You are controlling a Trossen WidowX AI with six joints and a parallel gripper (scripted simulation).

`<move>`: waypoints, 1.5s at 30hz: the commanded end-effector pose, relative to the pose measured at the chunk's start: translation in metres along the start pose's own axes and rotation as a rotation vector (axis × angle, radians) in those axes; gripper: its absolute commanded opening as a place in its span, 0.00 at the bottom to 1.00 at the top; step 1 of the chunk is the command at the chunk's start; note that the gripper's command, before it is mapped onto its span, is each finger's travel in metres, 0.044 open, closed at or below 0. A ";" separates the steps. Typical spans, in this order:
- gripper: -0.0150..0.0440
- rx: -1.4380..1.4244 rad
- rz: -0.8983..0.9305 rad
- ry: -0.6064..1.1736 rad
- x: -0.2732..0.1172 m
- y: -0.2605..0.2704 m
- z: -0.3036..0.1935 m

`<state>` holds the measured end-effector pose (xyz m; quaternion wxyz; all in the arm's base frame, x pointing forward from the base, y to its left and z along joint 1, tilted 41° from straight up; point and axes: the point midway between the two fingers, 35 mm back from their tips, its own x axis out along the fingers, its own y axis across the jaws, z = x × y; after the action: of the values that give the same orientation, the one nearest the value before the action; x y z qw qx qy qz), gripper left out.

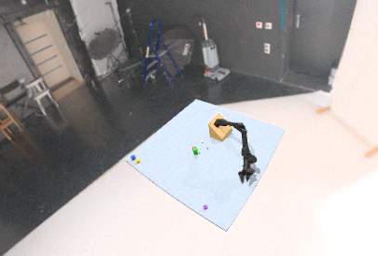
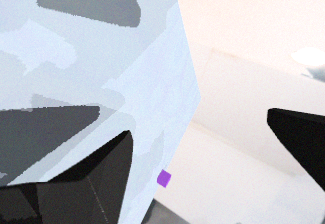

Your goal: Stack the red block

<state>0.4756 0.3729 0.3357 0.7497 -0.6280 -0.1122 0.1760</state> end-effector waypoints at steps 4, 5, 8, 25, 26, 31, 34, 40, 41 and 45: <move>1.00 -0.011 0.161 0.063 0.015 0.045 -0.066; 1.00 -0.010 0.187 0.074 0.016 0.052 -0.078; 1.00 0.000 0.267 0.106 0.017 0.073 -0.112; 1.00 0.251 0.718 0.315 -0.047 0.183 -0.314; 1.00 0.278 0.743 0.327 -0.054 0.189 -0.324; 1.00 0.430 0.858 0.383 -0.097 0.216 -0.368; 1.00 0.531 0.917 0.416 -0.125 0.231 -0.389; 1.00 0.746 1.012 0.484 -0.182 0.255 -0.424; 1.00 0.785 1.026 0.494 -0.191 0.259 -0.429; 1.00 0.937 1.047 0.544 -0.223 0.270 -0.444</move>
<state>0.4288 -0.0652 0.0089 0.7515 -0.2850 0.4563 0.3818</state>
